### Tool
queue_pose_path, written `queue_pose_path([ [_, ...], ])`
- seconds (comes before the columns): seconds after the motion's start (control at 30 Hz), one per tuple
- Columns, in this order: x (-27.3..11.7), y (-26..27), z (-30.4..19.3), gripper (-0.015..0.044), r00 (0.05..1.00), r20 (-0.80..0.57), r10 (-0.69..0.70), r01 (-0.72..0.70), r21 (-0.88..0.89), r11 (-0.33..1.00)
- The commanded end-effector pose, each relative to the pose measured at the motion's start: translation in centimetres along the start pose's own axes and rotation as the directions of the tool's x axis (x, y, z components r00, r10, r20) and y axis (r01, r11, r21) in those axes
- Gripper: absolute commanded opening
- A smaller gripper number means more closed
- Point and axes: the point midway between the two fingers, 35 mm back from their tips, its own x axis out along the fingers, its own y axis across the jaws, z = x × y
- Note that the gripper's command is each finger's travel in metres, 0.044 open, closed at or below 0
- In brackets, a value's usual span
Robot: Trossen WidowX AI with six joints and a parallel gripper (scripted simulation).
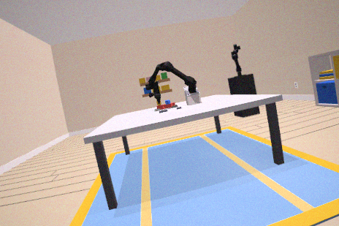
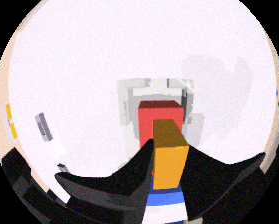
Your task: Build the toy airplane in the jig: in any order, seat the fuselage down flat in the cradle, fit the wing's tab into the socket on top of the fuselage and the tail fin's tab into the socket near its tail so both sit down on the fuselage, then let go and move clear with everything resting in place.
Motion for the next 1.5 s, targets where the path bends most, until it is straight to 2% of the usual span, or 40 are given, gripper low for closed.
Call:
queue_pose_path([
  [0.0, 0.0, 0.0, 0.0, 0.0072, 1.000, 0.000, 0.000, 0.000, 0.000, 1.000],
  [0.1, 0.0, 0.0, 0.0, 0.0052, 1.000, 0.000, 0.000, 0.000, 0.000, 1.000],
  [0.17, 0.0, 0.0, 0.0, 0.0000, 1.000, 0.000, 0.000, 0.000, 0.000, 1.000],
  [0.27, 0.0, 0.0, 0.0, 0.0000, 1.000, 0.000, 0.000, 0.000, 0.000, 1.000],
  [0.6, 0.0, 0.0, 0.0, 0.0260, 1.000, 0.000, 0.000, 0.000, 0.000, 1.000],
  [0.8, -0.3, 0.0, 0.0, 0.0260, 1.000, 0.000, 0.000, 0.000, 0.000, 1.000],
  [1.0, -8.8, -0.1, 0.0, 0.0260, 1.000, 0.000, 0.000, 0.000, 0.007, 1.000],
  [1.47, -9.1, -0.4, 0.1, 0.0260, 1.000, 0.000, 0.000, 0.000, 0.007, 1.000],
])
